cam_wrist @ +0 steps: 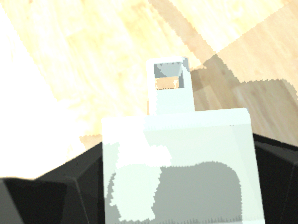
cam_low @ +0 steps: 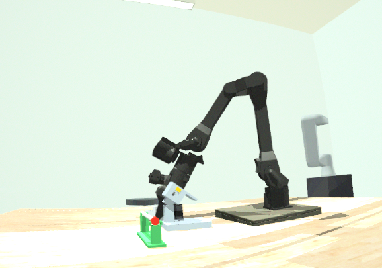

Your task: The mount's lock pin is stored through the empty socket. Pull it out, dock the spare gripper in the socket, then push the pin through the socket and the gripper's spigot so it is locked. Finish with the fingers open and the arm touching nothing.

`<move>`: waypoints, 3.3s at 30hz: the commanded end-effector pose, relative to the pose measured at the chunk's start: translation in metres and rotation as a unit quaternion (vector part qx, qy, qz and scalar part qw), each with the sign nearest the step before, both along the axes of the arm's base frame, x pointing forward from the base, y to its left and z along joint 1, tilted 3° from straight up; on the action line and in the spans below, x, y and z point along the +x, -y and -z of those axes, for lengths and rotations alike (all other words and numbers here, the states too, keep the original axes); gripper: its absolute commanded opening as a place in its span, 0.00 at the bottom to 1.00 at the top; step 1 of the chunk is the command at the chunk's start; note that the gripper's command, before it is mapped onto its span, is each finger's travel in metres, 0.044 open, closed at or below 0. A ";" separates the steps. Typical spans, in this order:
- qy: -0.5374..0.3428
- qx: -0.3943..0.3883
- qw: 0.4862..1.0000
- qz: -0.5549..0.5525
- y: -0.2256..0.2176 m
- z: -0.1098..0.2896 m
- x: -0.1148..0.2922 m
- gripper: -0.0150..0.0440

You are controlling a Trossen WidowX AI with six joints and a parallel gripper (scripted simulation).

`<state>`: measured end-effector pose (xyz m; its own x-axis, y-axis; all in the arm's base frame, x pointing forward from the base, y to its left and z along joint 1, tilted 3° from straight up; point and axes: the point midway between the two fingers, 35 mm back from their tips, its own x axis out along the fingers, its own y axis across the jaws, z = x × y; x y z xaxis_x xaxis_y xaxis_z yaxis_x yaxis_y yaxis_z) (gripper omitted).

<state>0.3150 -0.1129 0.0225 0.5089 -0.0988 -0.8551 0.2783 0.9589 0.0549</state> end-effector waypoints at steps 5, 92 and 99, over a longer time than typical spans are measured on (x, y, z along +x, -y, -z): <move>0.004 -0.002 1.000 0.002 0.005 -0.029 0.006 0.25; -0.195 0.494 0.842 0.093 -0.093 -0.102 -0.081 0.25; -0.212 0.564 0.788 0.125 -0.103 -0.115 -0.085 0.25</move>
<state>0.2309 -0.0152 0.1287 0.2226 0.7495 -0.6235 0.6355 0.3734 0.6758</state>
